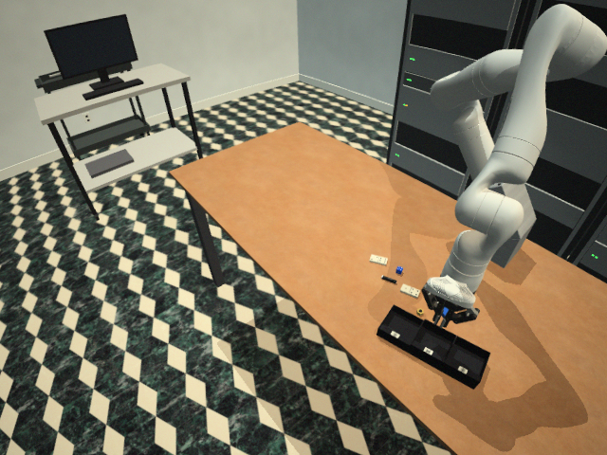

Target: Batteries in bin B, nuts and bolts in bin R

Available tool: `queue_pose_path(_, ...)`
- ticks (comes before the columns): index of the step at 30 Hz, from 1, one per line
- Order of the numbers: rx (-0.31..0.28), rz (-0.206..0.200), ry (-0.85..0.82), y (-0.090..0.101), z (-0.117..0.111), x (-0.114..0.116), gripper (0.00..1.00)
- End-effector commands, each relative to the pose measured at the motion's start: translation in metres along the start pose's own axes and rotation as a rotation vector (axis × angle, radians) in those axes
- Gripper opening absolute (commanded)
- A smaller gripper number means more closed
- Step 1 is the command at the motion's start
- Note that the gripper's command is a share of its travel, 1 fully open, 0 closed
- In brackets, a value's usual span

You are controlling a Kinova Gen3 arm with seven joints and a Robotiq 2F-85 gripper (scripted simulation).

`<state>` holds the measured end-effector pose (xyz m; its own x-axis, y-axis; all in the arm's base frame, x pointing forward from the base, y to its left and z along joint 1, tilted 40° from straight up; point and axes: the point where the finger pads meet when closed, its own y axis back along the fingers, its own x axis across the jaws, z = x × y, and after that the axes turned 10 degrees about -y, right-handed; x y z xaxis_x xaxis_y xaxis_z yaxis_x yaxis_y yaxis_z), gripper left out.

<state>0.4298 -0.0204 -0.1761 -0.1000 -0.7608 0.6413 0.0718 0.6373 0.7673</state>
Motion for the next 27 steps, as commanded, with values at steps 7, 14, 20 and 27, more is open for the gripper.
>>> queue_pose_path(7,0.005,0.005,0.008,-0.016,0.0,-0.002,0.09)
queue_pose_path(14,0.005,0.005,0.008,-0.035,0.0,-0.002,0.09)
queue_pose_path(20,0.005,0.005,0.008,-0.045,0.0,-0.002,0.09)
queue_pose_path(27,0.005,0.005,0.008,-0.052,0.0,-0.002,0.09)
